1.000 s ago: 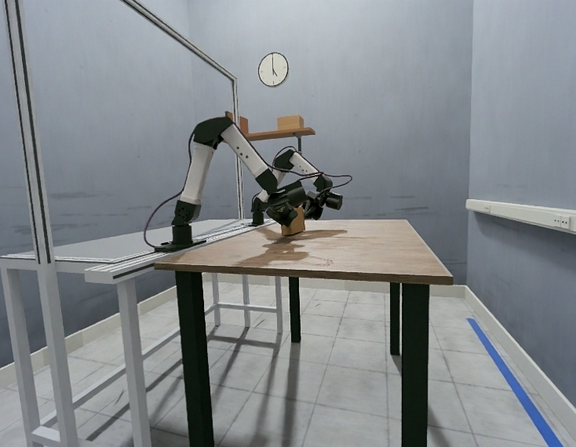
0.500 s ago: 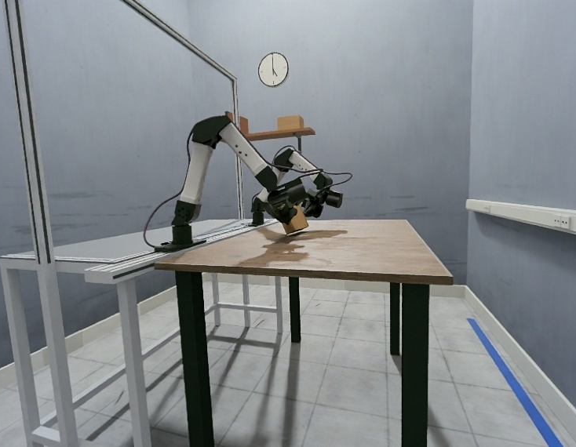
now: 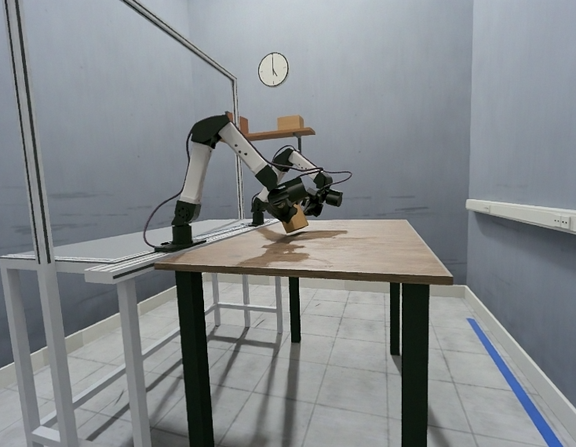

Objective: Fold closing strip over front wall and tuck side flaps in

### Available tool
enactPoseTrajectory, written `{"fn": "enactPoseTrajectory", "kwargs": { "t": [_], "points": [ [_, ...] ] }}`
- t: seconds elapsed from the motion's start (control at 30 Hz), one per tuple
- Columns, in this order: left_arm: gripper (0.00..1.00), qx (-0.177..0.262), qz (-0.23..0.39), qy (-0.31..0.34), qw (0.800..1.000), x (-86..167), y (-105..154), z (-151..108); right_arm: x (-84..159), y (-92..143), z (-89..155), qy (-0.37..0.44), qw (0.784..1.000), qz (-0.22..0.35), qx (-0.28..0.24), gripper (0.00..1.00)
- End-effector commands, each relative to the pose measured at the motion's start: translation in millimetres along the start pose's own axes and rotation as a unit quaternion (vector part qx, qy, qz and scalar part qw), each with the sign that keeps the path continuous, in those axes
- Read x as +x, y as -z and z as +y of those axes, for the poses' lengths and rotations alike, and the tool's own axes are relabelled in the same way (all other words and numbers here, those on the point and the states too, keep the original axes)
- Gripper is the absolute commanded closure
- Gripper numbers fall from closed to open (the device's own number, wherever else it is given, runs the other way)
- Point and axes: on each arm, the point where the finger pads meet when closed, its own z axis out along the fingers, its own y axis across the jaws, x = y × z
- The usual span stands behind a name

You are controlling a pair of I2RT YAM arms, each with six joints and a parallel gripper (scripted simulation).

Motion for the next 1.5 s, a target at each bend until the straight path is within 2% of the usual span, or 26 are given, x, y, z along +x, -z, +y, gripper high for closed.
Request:
{"fn": "enactPoseTrajectory", "kwargs": {
  "t": [0.0, 0.43, 1.0, 1.1, 1.47],
  "points": [
    [0.99, 0.004, -0.011, -0.026, 1.000, -26.0, 0.5, -15.5, -20.0, 1.2, 7.7, 0.034, 0.999, -0.012, -0.004, 0.99],
    [0.99, 0.004, -0.010, -0.027, 1.000, -18.9, -3.1, -14.8, -19.0, 1.8, 8.9, 0.041, 0.999, -0.012, 0.000, 0.99],
    [0.99, -0.002, -0.010, -0.036, 0.999, -18.4, -3.3, -14.2, -3.7, -2.7, 6.9, 0.030, 1.000, -0.003, 0.001, 0.99],
    [0.99, -0.004, -0.011, -0.040, 0.999, -19.3, -2.8, -13.6, -10.3, 0.4, 9.0, 0.044, 0.999, -0.007, 0.007, 0.99],
    [0.99, -0.011, -0.011, -0.052, 0.999, -19.4, -2.8, -12.5, -9.8, 0.1, 7.6, 0.054, 0.998, -0.006, 0.014, 0.99]
  ]
}}
